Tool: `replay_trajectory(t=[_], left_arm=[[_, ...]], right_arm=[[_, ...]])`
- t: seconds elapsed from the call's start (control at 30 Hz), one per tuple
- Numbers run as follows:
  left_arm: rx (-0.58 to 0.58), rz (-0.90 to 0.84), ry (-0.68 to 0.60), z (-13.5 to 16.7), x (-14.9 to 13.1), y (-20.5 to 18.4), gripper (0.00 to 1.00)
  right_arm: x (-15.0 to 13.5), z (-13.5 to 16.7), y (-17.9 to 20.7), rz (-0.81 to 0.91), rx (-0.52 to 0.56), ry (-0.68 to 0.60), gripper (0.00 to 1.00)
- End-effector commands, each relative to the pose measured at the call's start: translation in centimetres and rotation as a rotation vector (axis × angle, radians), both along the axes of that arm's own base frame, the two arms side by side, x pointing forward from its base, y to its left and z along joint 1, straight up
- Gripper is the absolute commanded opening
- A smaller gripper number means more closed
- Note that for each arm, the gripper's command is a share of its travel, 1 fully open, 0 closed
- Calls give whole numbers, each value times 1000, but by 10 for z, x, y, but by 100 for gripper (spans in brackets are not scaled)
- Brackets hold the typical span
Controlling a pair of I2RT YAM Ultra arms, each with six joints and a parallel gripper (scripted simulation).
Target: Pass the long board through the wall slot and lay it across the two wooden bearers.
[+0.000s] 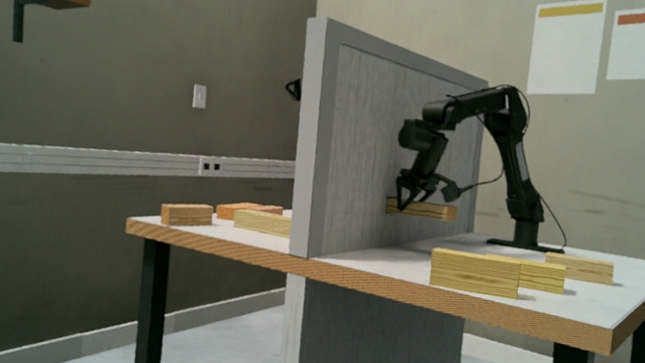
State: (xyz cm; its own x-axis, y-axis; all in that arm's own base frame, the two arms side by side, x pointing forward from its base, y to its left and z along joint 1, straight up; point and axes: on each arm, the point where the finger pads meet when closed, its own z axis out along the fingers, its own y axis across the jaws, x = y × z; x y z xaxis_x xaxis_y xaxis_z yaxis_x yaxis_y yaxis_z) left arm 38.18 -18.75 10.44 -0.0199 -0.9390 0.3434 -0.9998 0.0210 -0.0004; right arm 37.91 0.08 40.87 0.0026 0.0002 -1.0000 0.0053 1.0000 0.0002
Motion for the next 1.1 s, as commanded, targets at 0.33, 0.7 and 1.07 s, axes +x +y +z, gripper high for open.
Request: replay_trajectory(t=[0.33,0.7,1.07], left_arm=[[-70,4,-104,39,16,-11,0],[-62,-1,-80,30,9,-11,0],[-63,1,-75,28,7,-10,0]], right_arm=[[-10,20,-5,-16,-1,-40,100],[-10,20,-5,-16,-1,-40,100],[-10,20,-5,-16,-1,-40,100]])
